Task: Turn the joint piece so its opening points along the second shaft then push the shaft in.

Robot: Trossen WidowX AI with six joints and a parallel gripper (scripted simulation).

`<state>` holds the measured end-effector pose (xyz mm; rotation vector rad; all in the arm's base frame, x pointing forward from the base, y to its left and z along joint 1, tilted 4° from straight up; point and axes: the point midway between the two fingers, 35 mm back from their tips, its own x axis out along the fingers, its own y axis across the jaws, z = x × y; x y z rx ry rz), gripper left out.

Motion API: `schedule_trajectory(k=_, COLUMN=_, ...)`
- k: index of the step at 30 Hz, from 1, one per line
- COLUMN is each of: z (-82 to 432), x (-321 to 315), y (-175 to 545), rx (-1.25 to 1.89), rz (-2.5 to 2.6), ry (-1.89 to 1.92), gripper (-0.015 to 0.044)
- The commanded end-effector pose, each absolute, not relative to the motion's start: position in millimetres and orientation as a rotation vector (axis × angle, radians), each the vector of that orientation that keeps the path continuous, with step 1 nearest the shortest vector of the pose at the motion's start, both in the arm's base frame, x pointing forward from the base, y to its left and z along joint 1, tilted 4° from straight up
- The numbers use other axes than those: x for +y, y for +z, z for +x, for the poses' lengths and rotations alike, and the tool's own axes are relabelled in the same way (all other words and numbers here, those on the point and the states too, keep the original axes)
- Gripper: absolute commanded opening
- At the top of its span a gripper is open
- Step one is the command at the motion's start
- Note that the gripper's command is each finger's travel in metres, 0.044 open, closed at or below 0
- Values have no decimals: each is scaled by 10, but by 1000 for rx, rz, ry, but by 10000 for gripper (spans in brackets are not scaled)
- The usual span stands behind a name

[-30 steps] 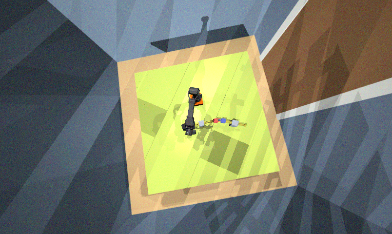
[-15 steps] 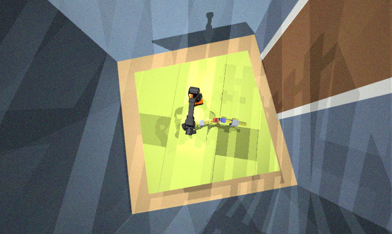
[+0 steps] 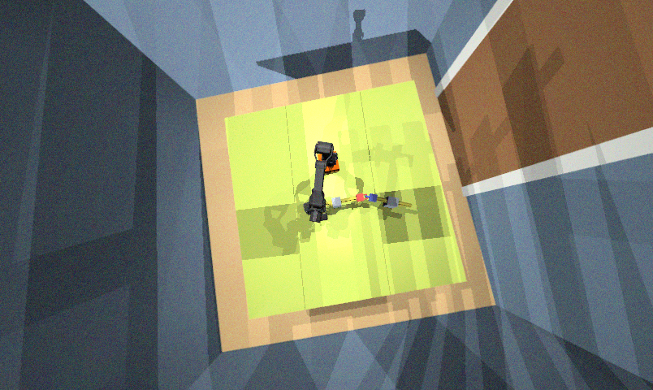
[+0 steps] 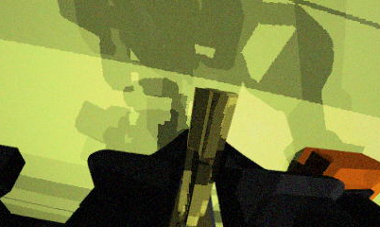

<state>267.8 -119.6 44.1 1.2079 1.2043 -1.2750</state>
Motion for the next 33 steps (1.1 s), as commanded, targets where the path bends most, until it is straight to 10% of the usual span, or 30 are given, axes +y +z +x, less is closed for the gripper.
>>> schedule_trajectory(k=1, z=2679, x=-1162, y=434, rx=1215, rz=1226, ry=-1264, gripper=0)
schedule_trajectory(k=19, z=2679, x=-1196, y=441, rx=1204, rz=1208, ry=-1275, gripper=67)
schedule_trajectory(k=33, z=2679, x=-1196, y=441, rx=1204, rz=1208, ry=-1275, gripper=434)
